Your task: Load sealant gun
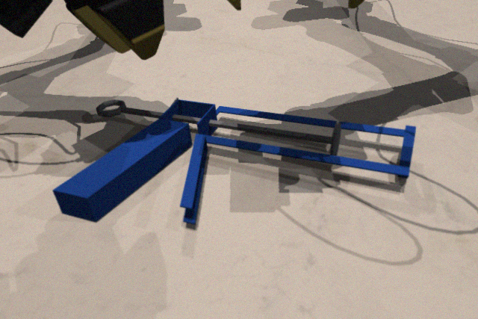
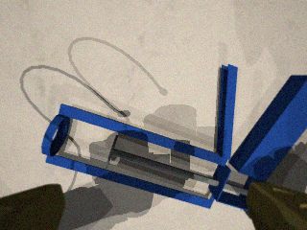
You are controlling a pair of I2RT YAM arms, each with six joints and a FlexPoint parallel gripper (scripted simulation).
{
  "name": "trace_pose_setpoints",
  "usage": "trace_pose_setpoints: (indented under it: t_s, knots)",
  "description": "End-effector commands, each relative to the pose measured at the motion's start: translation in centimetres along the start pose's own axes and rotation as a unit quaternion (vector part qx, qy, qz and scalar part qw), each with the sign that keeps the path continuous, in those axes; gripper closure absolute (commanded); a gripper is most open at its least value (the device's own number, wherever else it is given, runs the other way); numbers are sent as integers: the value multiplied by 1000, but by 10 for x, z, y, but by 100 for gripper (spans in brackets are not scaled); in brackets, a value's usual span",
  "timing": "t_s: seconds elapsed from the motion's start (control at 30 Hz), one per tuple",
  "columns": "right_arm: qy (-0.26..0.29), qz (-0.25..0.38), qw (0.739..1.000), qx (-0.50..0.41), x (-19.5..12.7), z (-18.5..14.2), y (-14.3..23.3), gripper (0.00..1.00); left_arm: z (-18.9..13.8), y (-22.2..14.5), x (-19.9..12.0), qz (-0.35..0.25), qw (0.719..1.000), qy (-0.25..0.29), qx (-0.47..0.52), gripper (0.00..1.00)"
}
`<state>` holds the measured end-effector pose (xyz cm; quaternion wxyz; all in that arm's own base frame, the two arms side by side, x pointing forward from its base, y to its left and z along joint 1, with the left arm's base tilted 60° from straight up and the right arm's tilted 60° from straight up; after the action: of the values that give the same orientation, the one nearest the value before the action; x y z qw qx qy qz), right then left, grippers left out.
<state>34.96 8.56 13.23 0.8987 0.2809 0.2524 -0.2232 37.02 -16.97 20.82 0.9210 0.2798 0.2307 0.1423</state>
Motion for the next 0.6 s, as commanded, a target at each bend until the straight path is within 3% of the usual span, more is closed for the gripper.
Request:
trace_pose_setpoints:
  t_s: [0.0,0.23,0.57]
  knots:
    - [-31,6,993,114,-1,16,-9,38,2,-21,4,-13,1000,-3,14,9]
    - [-49,-4,978,201,1,23,-31,38,-18,-43,18,-10,998,23,50,9]
    - [-93,-14,921,377,1,35,-75,38,-61,-88,45,-15,991,69,113,9]
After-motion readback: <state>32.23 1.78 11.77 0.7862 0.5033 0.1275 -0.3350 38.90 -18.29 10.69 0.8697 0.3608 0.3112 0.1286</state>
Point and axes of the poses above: on each arm, the point where the finger pads meet when closed, its own x axis out along the fingers, its own y axis across the jaws, z = x × y, the point moved 7 cm from there along -x, back along the fingers, and after that the axes turned 4 degrees about x, right-handed, at the moved point
